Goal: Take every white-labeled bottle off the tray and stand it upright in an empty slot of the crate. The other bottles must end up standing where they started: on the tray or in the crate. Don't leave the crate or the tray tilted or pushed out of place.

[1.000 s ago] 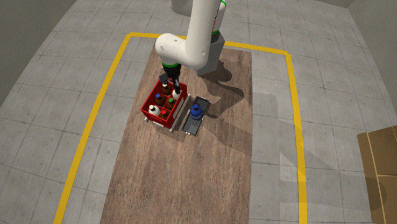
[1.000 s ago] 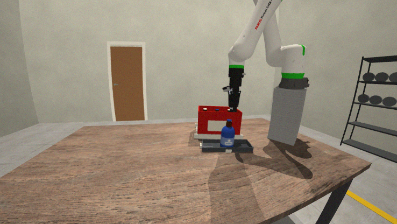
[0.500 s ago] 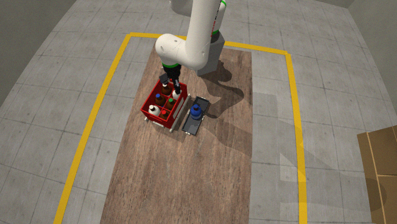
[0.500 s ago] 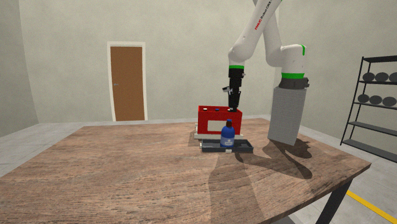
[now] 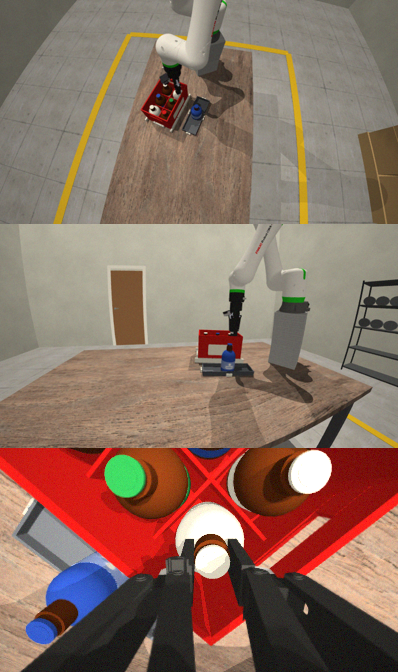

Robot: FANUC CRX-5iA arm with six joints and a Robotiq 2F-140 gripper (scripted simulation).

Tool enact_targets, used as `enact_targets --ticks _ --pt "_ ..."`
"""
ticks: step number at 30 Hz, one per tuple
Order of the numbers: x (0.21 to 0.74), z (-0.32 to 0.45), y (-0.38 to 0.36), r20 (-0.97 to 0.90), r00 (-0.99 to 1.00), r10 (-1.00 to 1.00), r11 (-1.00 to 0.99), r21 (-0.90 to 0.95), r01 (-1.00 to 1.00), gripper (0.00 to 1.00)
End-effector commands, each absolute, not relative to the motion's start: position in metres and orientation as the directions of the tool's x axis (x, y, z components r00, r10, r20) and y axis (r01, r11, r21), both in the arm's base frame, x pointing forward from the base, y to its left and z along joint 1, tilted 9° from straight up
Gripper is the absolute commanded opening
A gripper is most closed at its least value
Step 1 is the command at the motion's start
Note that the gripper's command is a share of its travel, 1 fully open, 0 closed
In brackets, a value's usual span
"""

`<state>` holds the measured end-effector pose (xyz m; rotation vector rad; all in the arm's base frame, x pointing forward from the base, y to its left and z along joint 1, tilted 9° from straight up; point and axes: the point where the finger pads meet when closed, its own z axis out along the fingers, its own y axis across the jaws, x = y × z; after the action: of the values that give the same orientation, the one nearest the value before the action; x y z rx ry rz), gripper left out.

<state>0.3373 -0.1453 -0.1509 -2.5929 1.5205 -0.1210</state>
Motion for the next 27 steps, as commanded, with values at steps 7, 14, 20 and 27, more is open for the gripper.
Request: enact_targets --ticks 7,14,20,27 --pt "0.3378 -0.1505 -0.1456 0.003 0.488 -0.873 -0.483 -0.156 -0.862 0.1" --pt "0.3378 -0.1505 -0.1456 0.003 0.488 -0.873 -0.483 -0.156 -0.862 0.1" --pt "0.3378 -0.1505 -0.1456 0.003 0.488 -0.873 -0.483 -0.156 -0.862 0.1" --pt "0.3378 -0.1505 -0.1456 0.003 0.488 -0.873 -0.483 -0.156 -0.862 0.44"
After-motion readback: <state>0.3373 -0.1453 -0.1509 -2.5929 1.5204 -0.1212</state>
